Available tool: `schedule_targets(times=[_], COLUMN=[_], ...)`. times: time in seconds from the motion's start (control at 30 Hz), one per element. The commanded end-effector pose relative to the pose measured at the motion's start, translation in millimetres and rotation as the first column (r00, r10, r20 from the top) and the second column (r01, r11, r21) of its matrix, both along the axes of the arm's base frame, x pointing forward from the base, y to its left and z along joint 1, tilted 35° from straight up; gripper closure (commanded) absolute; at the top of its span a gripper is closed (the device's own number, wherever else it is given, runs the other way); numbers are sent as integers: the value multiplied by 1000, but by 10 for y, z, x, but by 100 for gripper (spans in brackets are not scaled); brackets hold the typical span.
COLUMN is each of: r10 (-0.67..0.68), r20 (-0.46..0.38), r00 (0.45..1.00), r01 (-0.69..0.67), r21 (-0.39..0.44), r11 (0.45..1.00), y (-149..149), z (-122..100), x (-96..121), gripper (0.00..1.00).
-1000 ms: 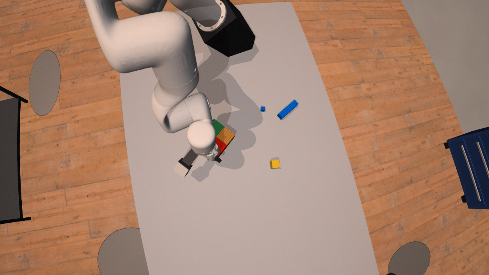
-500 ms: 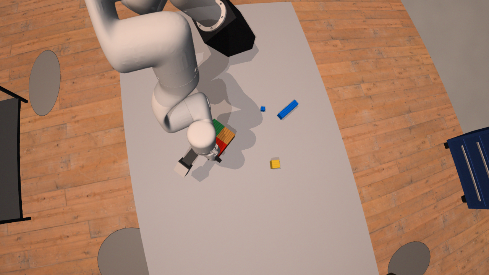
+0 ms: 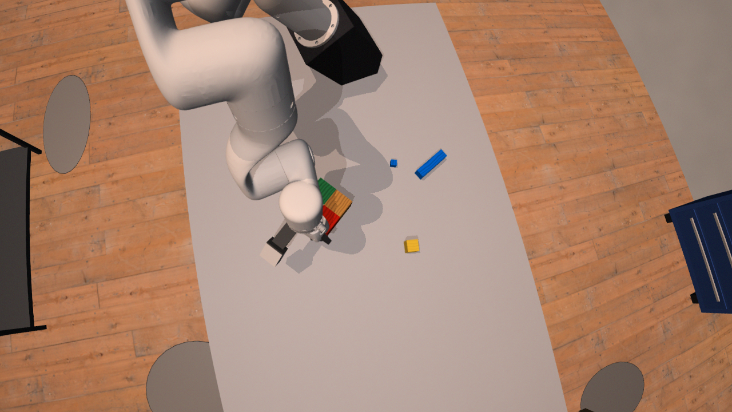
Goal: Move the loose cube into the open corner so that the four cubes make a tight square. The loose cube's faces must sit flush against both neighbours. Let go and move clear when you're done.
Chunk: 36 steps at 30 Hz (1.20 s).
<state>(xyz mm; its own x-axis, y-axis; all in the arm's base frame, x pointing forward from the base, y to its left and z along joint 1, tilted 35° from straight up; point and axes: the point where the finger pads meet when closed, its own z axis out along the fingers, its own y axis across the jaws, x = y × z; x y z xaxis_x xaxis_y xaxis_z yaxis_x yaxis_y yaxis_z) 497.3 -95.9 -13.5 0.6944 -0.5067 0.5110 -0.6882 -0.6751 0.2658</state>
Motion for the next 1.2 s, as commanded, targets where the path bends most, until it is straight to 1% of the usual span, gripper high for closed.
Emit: schedule_targets(times=[0.0, 0.3, 0.77, 0.97, 1.17], r10=[2, 2, 2, 2, 2], r20=[3, 3, 3, 3, 3], r00=[1000, 1000, 1000, 1000, 1000], r01=[-2, -2, -2, -2, -2], r21=[1, 1, 1, 1, 1], r11=[1000, 1000, 1000, 1000, 1000], y=[-4, -29, -7, 46, 128], z=[24, 49, 83, 164, 290], x=[33, 66, 58, 37, 4], gripper=[52, 52, 52, 52, 52])
